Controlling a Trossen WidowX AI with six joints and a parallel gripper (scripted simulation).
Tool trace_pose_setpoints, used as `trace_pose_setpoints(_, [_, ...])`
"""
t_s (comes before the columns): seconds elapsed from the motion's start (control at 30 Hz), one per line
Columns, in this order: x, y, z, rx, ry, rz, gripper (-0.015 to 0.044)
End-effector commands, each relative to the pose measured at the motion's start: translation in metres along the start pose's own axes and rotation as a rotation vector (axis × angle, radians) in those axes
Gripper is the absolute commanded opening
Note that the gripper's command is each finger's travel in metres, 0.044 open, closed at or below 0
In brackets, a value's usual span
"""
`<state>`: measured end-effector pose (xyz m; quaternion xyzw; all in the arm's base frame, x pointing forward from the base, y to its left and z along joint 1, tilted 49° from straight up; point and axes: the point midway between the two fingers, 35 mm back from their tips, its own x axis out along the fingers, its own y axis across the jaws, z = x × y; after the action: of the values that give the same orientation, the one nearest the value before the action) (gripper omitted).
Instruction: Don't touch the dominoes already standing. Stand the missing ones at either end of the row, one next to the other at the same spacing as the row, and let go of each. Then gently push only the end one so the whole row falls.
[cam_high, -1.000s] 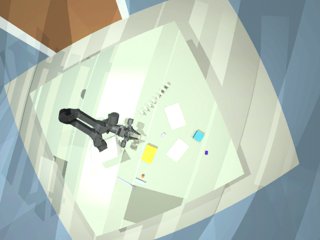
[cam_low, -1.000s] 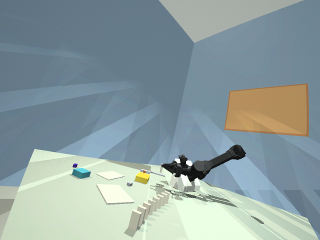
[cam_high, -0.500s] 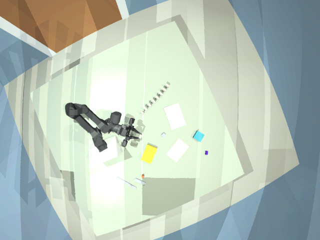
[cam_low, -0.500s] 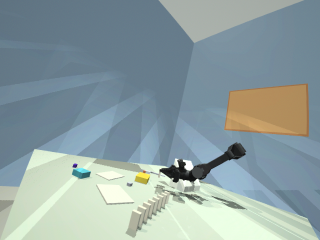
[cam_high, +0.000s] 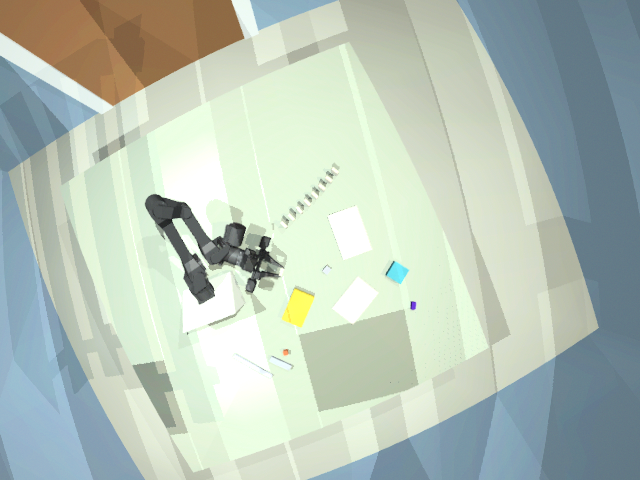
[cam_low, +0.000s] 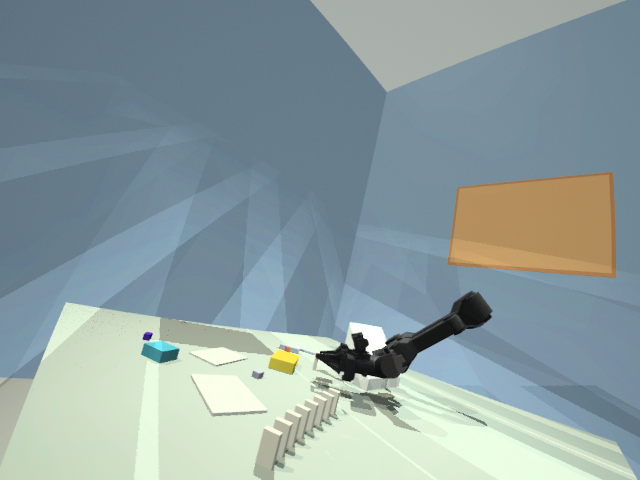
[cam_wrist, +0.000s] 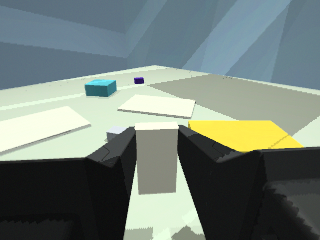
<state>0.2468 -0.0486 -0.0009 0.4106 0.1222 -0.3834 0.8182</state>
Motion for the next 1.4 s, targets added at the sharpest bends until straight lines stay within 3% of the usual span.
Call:
trace_pose_setpoints(0.0, [0.000,-0.001,-0.007,0.004,-0.008,0.002,0.0107])
trace_pose_setpoints(1.0, [-0.003,-0.008,-0.039,-0.005,-0.027,0.025,0.0107])
trace_pose_setpoints(1.37, [-0.003,-0.008,-0.039,-0.005,-0.027,0.025,0.0396])
